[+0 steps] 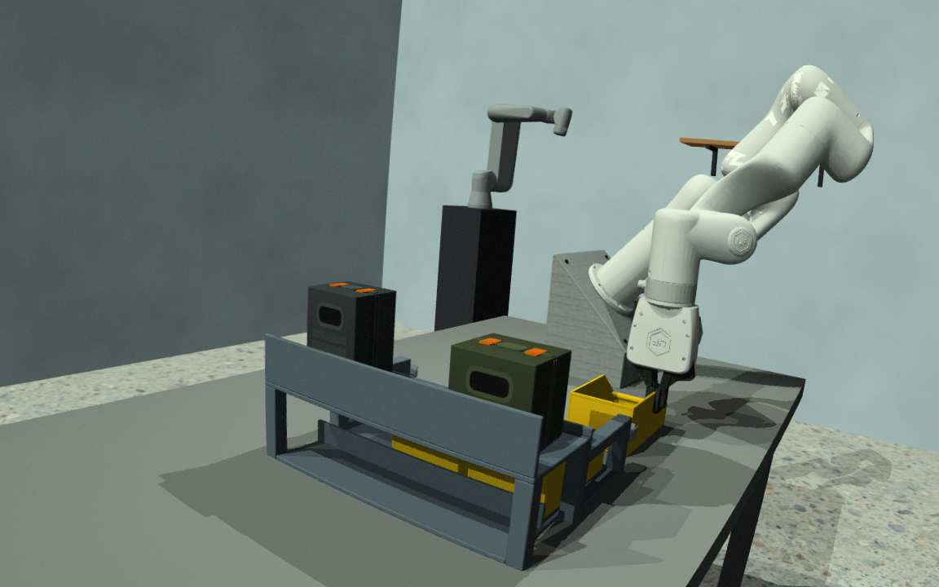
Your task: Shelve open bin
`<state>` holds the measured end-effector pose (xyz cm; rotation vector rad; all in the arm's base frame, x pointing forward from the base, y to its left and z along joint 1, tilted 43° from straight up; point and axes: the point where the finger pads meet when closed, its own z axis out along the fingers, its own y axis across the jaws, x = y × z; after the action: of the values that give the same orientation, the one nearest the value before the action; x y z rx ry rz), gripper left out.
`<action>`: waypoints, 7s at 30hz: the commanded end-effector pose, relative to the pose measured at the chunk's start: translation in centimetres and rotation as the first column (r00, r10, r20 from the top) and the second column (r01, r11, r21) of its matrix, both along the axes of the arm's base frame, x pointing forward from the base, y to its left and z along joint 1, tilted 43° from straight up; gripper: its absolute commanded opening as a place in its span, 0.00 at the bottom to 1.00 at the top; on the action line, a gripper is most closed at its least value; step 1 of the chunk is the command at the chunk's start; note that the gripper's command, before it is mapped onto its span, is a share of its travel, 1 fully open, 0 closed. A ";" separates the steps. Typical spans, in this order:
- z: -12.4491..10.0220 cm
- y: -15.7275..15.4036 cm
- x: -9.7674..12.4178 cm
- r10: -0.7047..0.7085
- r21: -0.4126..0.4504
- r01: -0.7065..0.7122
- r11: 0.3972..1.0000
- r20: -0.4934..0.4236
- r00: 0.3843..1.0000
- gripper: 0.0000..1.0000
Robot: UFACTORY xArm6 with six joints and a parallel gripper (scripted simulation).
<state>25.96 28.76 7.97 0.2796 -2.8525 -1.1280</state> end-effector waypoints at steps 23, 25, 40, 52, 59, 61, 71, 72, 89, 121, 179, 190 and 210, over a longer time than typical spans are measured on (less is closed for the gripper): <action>1.4 -1.3 0.3 -0.001 0.001 0.001 1.000 0.002 1.000 0.00; 1.9 -1.7 0.4 -0.001 0.001 0.001 1.000 0.002 1.000 0.00; 1.2 -2.3 0.5 0.010 0.002 -0.010 1.000 0.012 1.000 0.00; 0.8 -2.7 0.6 0.018 0.004 -0.018 1.000 0.020 1.000 0.00; -0.2 -3.8 0.9 0.018 0.003 -0.018 1.000 0.020 1.000 0.00; -0.2 -3.8 0.9 0.018 0.003 -0.018 1.000 0.020 1.000 0.00; -0.2 -3.8 0.9 0.018 0.003 -0.018 1.000 0.020 1.000 0.00; -0.4 -4.0 0.9 0.018 0.003 -0.018 1.000 0.020 1.000 0.00; -1.4 -5.0 1.2 0.018 0.003 -0.018 1.000 0.020 1.000 0.00; -3.2 -6.9 1.6 0.018 0.003 -0.018 1.000 0.020 1.000 0.00; -7.3 -11.1 2.6 0.018 0.003 -0.018 1.000 0.020 1.000 0.00; -7.3 -11.1 2.6 0.018 0.003 -0.018 1.000 0.020 1.000 0.00; -9.0 -12.7 3.0 0.018 0.003 -0.018 1.000 0.020 1.000 0.00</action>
<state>28.74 16.59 -0.50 0.3184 -2.8572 -1.1329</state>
